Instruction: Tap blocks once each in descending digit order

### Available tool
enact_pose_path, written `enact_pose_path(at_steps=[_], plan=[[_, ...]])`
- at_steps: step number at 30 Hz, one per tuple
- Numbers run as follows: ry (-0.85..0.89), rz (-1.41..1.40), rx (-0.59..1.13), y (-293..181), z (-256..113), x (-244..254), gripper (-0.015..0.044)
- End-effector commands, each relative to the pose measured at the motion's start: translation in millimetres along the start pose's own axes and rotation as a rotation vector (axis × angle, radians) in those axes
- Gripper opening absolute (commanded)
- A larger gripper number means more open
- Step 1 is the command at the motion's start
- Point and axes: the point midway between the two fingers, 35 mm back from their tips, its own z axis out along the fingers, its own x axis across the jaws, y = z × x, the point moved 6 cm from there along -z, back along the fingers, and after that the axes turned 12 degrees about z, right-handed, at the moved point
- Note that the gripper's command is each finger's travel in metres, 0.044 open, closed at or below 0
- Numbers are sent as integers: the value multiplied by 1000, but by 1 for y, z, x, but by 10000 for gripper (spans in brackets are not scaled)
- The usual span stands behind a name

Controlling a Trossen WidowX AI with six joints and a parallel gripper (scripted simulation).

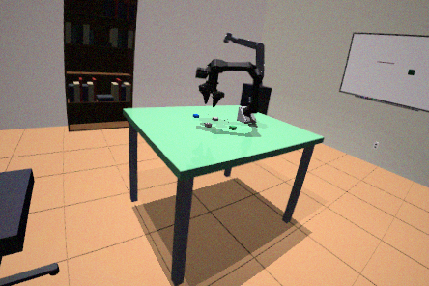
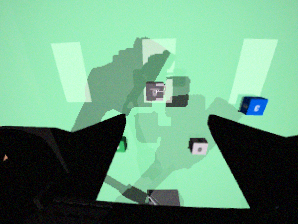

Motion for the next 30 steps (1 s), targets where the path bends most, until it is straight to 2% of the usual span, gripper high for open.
enact_pose_path(at_steps=[1,6,13,30], plan=[[6,9,4,-1,20,5,321],[10,8,5,-3,79,6,190],[10,8,5,-3,81,6,20],[10,8,5,-3,88,6,20]])
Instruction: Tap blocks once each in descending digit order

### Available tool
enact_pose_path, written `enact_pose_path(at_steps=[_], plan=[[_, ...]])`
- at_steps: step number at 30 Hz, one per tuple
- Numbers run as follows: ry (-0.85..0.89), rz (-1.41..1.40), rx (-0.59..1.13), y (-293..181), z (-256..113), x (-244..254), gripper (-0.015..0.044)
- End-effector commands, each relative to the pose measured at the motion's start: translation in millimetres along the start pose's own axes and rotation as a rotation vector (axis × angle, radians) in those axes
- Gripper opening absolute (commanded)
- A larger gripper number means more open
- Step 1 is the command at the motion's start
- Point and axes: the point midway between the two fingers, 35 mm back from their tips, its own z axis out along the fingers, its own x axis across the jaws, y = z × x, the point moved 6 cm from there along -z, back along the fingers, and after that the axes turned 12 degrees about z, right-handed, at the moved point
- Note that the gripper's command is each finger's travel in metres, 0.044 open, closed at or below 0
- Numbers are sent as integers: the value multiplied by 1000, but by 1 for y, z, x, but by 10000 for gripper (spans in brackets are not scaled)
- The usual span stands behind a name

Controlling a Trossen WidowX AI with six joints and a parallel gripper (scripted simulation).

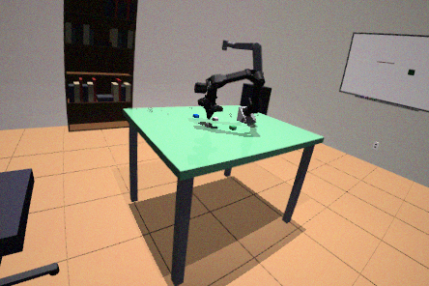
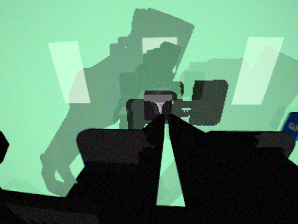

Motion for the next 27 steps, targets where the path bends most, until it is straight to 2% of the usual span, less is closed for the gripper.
enact_pose_path(at_steps=[1,21,24,27], plan=[[5,7,3,-1,7,0,20],[6,7,3,-1,28,1,20],[4,6,3,-1,1,0,20],[5,7,3,-1,-2,0,20]])
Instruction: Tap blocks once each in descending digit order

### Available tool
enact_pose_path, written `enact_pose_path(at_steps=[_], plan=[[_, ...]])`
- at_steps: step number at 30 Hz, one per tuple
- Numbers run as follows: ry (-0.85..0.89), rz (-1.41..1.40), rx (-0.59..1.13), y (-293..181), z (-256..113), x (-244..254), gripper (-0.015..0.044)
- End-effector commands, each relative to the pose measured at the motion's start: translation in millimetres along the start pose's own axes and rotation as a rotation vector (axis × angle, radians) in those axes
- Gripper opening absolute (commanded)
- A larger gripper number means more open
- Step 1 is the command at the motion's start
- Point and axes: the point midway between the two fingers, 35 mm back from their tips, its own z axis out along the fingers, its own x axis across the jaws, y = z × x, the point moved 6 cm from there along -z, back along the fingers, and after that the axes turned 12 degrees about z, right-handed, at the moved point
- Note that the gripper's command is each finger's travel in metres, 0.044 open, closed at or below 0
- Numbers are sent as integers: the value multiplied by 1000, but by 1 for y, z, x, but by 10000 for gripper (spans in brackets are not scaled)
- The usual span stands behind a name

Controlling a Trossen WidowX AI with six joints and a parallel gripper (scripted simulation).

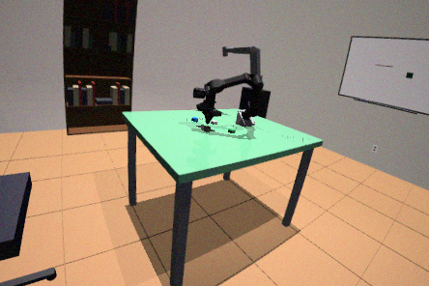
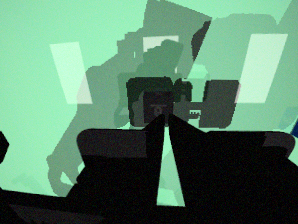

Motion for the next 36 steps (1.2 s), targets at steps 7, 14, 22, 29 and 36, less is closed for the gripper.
enact_pose_path(at_steps=[7,14,22,29,36], plan=[[-9,-9,-4,2,-72,1,20],[-8,-9,-4,0,-92,1,20],[-6,-6,0,-73,-98,37,20],[-5,-3,3,-138,-91,53,20],[-6,-3,3,-138,-88,53,20]])
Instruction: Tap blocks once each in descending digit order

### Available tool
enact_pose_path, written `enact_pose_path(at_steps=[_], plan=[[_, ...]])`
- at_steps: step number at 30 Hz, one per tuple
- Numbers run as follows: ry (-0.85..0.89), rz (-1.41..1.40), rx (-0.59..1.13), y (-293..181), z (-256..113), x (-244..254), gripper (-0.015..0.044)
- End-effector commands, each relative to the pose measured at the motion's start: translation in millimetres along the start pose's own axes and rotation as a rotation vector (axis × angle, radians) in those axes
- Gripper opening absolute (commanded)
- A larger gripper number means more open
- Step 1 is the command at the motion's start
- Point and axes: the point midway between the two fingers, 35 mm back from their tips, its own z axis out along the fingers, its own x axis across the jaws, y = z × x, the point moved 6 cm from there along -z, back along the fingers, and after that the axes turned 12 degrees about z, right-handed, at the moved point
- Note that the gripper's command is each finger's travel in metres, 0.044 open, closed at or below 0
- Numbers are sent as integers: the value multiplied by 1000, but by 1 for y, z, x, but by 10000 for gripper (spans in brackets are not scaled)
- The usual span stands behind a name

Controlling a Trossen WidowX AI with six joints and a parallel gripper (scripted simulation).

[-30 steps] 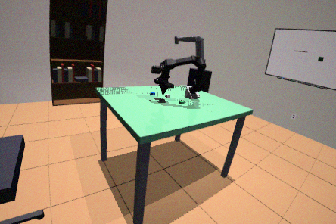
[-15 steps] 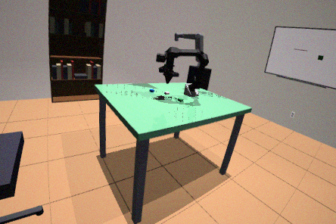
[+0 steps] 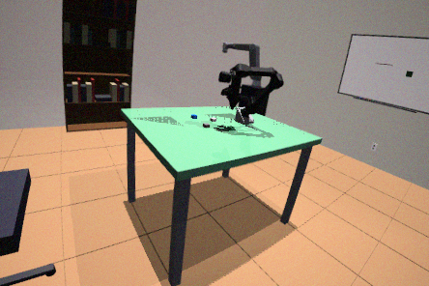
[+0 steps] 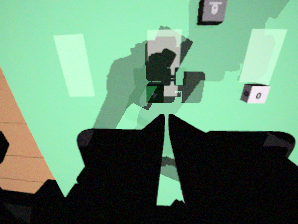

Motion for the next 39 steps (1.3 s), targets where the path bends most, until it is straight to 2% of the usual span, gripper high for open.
enact_pose_path(at_steps=[1,7,39], plan=[[3,5,-3,-4,10,1,20],[7,3,-3,-5,79,2,20],[9,3,-2,-5,112,3,20]])
